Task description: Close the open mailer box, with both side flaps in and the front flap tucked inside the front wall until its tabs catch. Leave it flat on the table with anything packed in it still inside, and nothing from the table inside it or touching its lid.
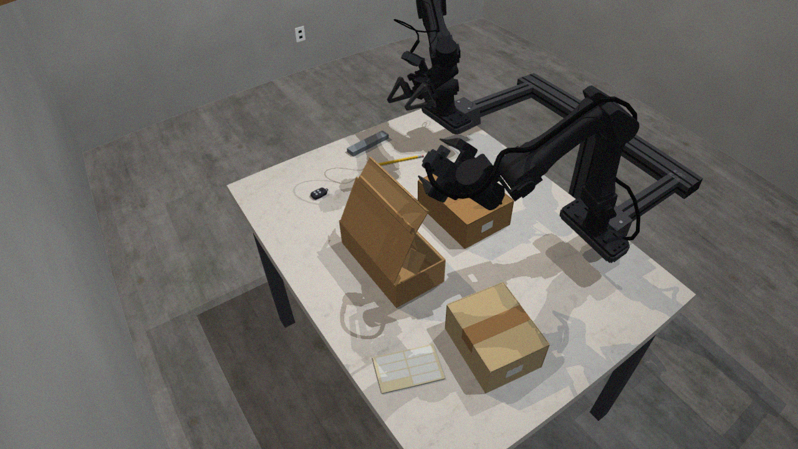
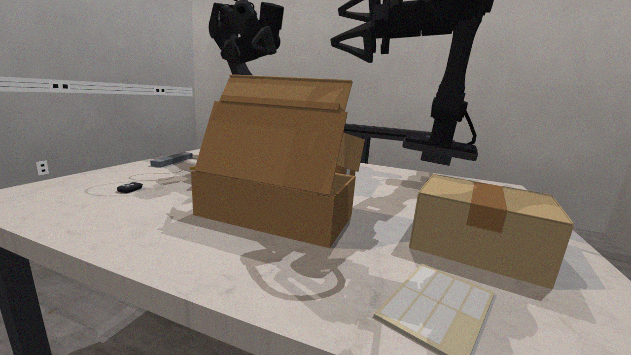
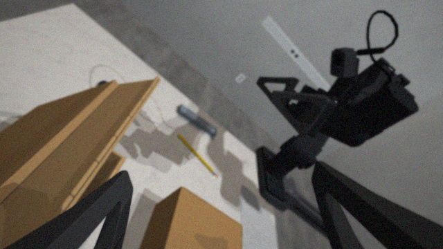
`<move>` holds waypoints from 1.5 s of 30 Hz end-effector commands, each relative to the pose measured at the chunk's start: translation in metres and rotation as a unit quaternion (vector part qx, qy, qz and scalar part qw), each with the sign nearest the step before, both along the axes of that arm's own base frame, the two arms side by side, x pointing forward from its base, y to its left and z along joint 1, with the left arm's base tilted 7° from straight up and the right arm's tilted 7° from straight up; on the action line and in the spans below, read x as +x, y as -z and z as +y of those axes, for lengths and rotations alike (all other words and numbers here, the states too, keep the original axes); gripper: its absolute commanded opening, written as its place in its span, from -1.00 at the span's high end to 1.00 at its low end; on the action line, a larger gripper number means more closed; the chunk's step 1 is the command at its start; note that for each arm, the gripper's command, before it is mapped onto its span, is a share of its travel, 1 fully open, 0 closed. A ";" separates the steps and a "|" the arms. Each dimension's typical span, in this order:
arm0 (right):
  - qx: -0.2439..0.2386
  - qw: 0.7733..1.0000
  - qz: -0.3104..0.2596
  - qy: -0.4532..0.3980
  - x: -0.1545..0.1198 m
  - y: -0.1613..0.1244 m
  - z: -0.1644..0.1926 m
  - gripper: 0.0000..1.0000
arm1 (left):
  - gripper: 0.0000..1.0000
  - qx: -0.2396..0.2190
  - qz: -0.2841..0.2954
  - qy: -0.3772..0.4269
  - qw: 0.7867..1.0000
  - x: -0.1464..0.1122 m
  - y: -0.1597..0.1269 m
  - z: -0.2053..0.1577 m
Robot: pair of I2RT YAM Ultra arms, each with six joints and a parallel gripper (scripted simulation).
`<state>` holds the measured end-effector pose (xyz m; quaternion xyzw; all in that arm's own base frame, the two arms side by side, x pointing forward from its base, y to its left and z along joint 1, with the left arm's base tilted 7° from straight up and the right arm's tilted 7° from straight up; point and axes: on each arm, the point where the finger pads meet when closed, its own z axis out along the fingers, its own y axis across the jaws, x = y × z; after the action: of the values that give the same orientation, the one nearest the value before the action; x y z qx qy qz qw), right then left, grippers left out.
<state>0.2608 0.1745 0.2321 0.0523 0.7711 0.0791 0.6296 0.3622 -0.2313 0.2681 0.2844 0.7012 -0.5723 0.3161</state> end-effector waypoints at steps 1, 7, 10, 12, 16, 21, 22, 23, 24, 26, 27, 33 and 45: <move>0.006 1.000 -0.004 -0.001 0.000 -0.004 0.001 -1.00 | -1.00 -0.003 -0.013 0.004 1.000 -0.002 -0.008 -0.002; 0.006 1.000 -0.004 -0.001 0.000 -0.004 0.001 -1.00 | -1.00 -0.003 -0.013 0.004 1.000 -0.002 -0.008 -0.002; 0.006 1.000 -0.004 -0.001 0.000 -0.004 0.001 -1.00 | -1.00 -0.003 -0.013 0.004 1.000 -0.002 -0.008 -0.002; 0.006 1.000 -0.004 -0.001 0.000 -0.004 0.001 -1.00 | -1.00 -0.003 -0.013 0.004 1.000 -0.002 -0.008 -0.002; 0.006 1.000 -0.004 -0.001 0.000 -0.004 0.001 -1.00 | -1.00 -0.003 -0.013 0.004 1.000 -0.002 -0.008 -0.002; 0.006 1.000 -0.005 0.001 -0.001 -0.007 0.000 0.23 | -1.00 -0.003 -0.014 0.008 1.000 -0.004 -0.009 -0.002; 0.006 1.000 -0.005 0.001 -0.001 -0.007 0.000 0.23 | -1.00 -0.003 -0.014 0.008 1.000 -0.004 -0.009 -0.002; 0.006 1.000 -0.005 0.001 -0.001 -0.007 0.000 0.23 | -1.00 -0.003 -0.014 0.008 1.000 -0.004 -0.009 -0.002; 0.006 1.000 -0.005 0.001 -0.001 -0.007 0.000 0.23 | -1.00 -0.003 -0.014 0.008 1.000 -0.004 -0.009 -0.002; 0.006 1.000 -0.005 0.001 -0.001 -0.007 0.000 0.23 | -1.00 -0.003 -0.014 0.008 1.000 -0.004 -0.009 -0.002; 0.006 1.000 -0.005 0.001 -0.001 -0.007 0.000 0.23 | -1.00 -0.003 -0.014 0.008 1.000 -0.004 -0.009 -0.002; 0.006 1.000 -0.005 0.001 -0.001 -0.007 0.000 0.23 | -1.00 -0.003 -0.014 0.008 1.000 -0.004 -0.009 -0.002; 0.043 0.996 0.062 -0.051 0.016 0.011 0.028 0.23 | -1.00 0.025 -0.058 -0.063 0.996 0.008 -0.017 0.013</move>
<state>0.2713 0.1864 0.2197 0.0492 0.7910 0.1041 0.6009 0.3706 -0.2237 0.2714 0.2743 0.7133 -0.5441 0.3462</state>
